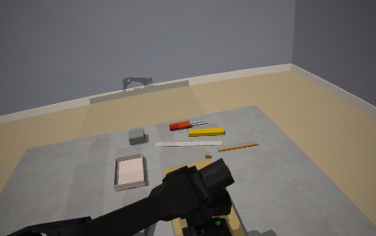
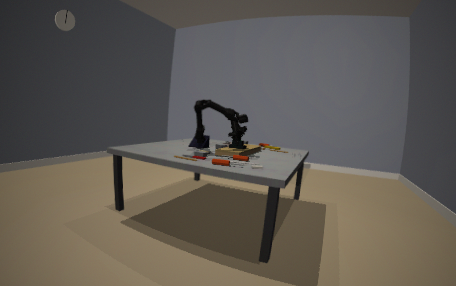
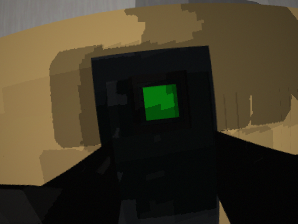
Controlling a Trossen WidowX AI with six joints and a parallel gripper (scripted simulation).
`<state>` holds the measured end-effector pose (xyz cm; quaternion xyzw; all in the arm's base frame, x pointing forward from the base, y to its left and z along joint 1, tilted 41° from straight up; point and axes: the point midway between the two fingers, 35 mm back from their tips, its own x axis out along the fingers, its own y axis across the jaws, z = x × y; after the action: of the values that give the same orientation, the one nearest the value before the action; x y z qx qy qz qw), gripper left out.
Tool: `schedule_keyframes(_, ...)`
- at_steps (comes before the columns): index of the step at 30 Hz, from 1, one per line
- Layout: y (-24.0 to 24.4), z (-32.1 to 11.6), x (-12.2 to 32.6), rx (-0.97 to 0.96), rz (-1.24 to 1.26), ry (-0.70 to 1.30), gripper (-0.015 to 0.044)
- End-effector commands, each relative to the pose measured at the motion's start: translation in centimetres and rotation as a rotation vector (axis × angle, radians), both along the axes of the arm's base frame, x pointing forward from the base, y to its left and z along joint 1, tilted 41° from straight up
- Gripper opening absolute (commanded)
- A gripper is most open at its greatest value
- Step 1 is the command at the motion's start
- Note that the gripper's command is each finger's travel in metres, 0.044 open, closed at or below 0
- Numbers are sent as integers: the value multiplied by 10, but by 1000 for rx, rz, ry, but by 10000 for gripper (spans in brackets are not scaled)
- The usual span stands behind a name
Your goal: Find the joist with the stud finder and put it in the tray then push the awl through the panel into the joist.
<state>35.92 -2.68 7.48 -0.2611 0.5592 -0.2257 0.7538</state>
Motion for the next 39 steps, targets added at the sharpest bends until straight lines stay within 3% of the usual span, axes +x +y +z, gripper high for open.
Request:
schedule_keyframes(1, 9, -8, 1, 1, 2, 1, 0)
schedule_keyframes(39, 79, -66, 4, 6, 2, 0, 0)
